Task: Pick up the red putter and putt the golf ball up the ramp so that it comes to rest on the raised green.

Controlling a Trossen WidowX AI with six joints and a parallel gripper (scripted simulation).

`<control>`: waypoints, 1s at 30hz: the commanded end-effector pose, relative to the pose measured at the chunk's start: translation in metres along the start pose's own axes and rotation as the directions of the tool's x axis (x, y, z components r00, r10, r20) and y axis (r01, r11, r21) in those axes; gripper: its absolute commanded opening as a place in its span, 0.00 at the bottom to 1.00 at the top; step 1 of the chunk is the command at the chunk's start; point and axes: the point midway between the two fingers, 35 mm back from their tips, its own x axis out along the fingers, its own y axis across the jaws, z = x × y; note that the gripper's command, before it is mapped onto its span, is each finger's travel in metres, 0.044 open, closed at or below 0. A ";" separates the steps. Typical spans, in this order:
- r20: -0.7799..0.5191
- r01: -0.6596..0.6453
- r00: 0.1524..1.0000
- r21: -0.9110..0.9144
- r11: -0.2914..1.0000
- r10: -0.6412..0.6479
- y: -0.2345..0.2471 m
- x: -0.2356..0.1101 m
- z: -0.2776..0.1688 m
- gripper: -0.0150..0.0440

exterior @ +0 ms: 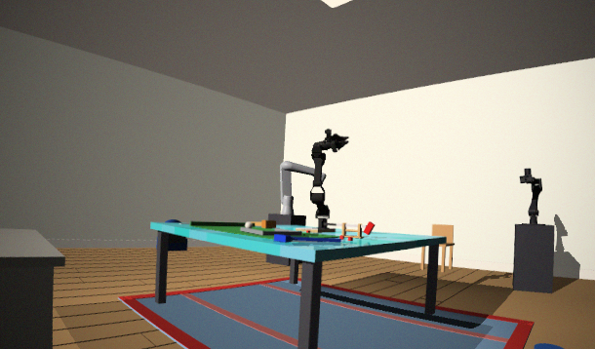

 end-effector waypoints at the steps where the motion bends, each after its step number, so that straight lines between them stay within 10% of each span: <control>1: 0.002 -0.004 1.000 0.000 1.000 0.004 0.001 0.000 0.000 0.98; 15: 0.015 -0.513 0.851 -0.198 0.836 0.525 0.179 0.014 -0.034 1.00; 30: 0.033 -0.923 0.234 -0.307 0.232 0.972 0.332 -0.132 -0.065 1.00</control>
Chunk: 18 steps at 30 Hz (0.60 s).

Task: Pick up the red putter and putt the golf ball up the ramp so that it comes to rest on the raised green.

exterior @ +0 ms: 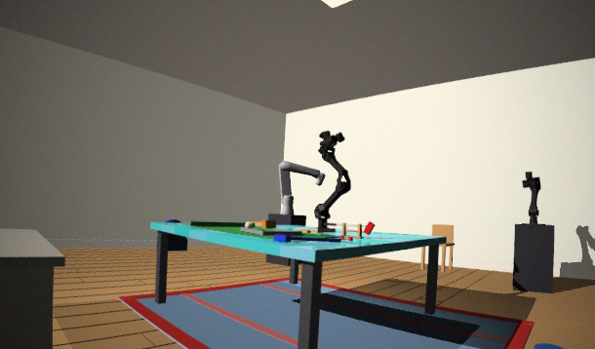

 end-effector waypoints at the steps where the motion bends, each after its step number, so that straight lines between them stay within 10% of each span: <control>1: 0.073 -0.208 0.975 -0.028 0.978 0.210 0.064 0.001 0.012 1.00; 18: 0.414 -0.816 0.395 -0.253 0.520 0.820 0.241 -0.142 0.089 1.00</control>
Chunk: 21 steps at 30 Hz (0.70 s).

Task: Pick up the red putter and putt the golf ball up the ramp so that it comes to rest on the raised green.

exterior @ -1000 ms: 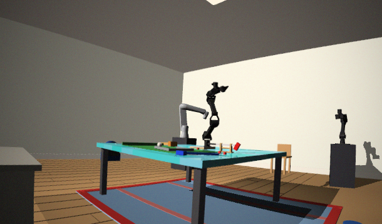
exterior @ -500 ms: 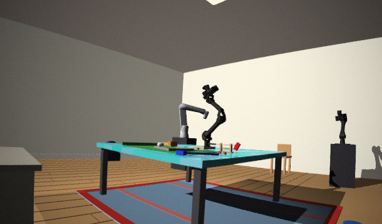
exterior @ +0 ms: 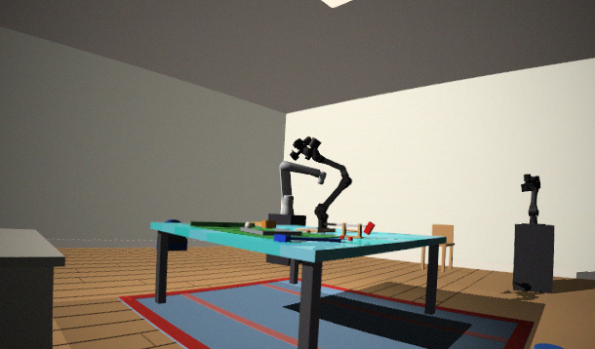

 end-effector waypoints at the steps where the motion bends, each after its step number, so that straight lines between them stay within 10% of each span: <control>1: 0.119 -0.189 0.975 -0.021 0.982 0.190 0.055 -0.003 0.031 1.00; 10: 0.371 -0.544 0.742 -0.154 0.825 0.558 0.165 -0.059 0.104 1.00; 21: 0.500 -0.743 0.202 -0.482 0.464 0.842 0.262 -0.211 0.164 1.00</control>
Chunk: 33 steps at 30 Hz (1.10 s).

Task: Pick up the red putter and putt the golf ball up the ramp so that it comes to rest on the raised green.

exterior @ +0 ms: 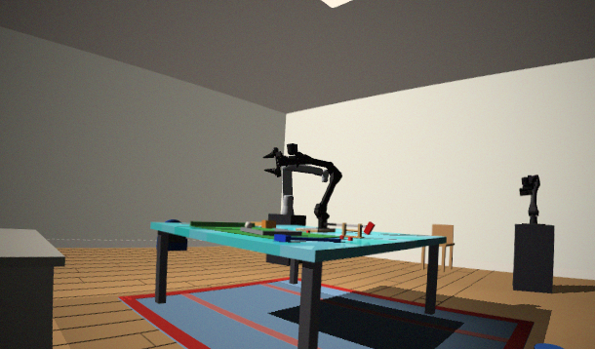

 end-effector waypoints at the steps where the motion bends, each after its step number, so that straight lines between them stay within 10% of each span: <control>1: 0.112 -0.201 0.972 -0.062 0.978 0.207 0.062 0.005 0.041 1.00; 17: 0.252 -0.676 0.468 -0.516 0.527 0.847 0.281 -0.115 0.154 1.00; 33: -0.198 -0.557 -0.064 -0.806 -0.199 0.978 0.405 -0.313 0.113 1.00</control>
